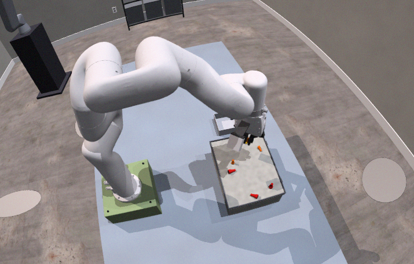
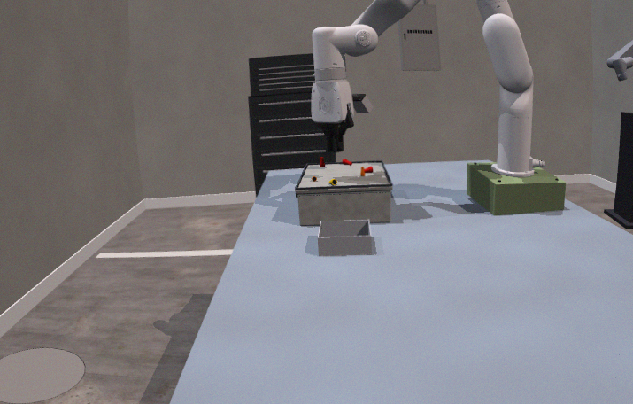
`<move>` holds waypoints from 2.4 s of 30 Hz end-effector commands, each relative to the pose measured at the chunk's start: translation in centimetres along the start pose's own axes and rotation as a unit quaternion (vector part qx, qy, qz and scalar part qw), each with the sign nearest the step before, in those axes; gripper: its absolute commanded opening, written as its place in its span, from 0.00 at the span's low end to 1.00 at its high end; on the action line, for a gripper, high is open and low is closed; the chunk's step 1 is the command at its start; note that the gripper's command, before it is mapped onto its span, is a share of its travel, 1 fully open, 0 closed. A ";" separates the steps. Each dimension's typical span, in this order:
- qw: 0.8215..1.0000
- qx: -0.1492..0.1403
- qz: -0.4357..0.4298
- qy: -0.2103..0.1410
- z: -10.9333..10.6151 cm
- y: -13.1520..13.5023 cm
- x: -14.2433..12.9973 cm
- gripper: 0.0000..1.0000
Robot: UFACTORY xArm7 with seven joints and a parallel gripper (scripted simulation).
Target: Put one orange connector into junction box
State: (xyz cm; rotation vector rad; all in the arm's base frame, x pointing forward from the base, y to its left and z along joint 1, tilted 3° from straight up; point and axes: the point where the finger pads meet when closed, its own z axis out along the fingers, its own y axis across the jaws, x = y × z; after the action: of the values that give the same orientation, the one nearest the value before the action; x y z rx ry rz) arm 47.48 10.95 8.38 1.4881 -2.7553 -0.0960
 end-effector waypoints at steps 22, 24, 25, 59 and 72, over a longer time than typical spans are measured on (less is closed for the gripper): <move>1.000 0.002 0.000 -0.002 -0.2 4.9 -5.7 0.02; 1.000 0.002 0.000 -0.002 -0.2 6.1 -7.0 0.02; 1.000 0.002 0.000 -0.002 -0.2 6.7 -7.6 0.02; 1.000 0.002 0.000 -0.002 -0.2 15.6 -17.5 0.02; 1.000 0.002 0.000 -0.002 2.9 15.6 -17.5 0.02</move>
State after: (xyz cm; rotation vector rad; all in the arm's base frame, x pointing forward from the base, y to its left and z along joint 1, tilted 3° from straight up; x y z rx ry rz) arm 43.95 34.14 8.36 1.4894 -2.7576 -0.0928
